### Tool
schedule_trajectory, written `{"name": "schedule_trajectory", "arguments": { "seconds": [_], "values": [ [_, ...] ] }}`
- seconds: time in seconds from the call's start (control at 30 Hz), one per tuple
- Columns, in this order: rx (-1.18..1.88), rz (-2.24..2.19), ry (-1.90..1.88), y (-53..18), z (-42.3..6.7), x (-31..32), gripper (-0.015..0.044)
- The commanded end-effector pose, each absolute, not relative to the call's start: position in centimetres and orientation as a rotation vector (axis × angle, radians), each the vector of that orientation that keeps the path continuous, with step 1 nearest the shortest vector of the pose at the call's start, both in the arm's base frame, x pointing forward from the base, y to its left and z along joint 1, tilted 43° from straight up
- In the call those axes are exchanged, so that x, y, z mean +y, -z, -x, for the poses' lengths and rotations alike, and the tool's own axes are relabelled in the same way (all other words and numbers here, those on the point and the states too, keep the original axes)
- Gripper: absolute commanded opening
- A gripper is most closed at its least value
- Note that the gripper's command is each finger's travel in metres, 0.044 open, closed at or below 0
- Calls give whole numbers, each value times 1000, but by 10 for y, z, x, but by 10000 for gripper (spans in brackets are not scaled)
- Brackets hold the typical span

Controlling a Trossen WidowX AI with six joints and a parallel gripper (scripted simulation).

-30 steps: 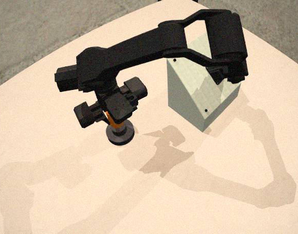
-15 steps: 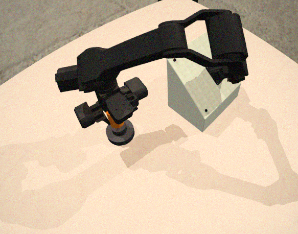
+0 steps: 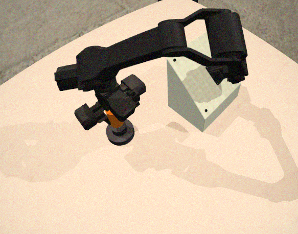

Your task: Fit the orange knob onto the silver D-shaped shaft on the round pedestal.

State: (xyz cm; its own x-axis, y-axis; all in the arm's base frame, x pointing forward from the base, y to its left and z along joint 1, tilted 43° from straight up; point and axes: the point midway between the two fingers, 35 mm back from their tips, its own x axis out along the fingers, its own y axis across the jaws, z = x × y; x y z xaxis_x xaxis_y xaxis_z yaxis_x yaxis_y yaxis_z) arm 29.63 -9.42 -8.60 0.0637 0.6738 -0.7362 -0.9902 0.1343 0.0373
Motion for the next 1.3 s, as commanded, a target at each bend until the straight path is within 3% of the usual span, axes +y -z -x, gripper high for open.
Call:
{"name": "schedule_trajectory", "arguments": {
  "seconds": [0.0,1.03,1.27],
  "values": [
    [660,621,-1390,87,-298,-94,0],
    [660,621,-1390,85,-297,-95,0],
    [525,778,-1466,86,-299,-95,0]
  ]
}}
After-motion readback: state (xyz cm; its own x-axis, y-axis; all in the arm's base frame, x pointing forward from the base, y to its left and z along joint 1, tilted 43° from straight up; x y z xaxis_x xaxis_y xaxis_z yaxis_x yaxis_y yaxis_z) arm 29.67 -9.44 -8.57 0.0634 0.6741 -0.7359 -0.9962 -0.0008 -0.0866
